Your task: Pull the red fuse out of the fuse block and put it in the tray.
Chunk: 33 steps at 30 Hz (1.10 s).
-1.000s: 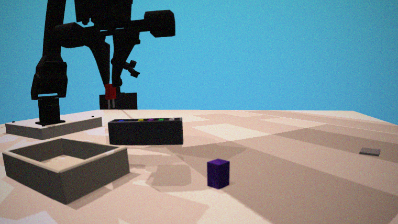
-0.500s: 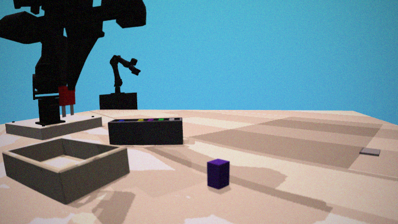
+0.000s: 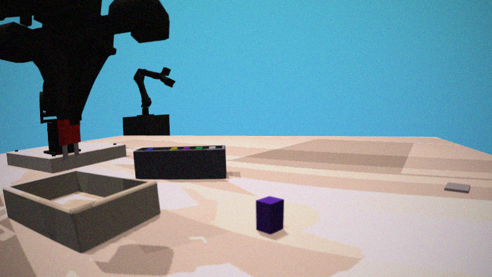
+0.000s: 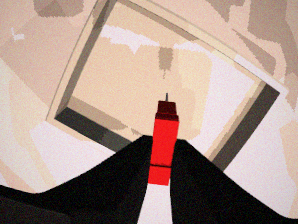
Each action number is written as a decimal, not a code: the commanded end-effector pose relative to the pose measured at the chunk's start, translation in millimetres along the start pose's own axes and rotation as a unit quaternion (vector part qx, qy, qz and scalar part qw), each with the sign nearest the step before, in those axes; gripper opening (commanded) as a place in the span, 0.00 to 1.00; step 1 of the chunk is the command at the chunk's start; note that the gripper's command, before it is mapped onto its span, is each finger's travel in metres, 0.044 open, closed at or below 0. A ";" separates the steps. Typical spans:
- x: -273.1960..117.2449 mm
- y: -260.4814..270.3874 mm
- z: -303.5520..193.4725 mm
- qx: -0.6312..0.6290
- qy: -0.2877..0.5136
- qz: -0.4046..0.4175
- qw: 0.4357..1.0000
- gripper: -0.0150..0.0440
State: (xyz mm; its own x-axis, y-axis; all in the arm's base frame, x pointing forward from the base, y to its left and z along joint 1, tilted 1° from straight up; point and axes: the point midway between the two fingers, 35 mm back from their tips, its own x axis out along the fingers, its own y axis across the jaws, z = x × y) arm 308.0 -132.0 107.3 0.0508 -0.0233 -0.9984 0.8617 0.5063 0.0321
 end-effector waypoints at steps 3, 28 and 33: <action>12.7 -0.3 -0.9 -0.003 0.005 -0.001 1.000 0.25; 27.4 -0.7 -0.9 0.000 0.002 -0.001 1.000 0.70; 9.3 -0.3 -0.6 -0.002 0.003 -0.001 1.000 0.81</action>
State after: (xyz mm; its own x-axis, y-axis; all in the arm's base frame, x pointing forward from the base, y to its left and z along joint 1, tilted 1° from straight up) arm 307.3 -131.8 82.8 0.0397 -0.0184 -0.9990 0.8621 0.5062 0.0249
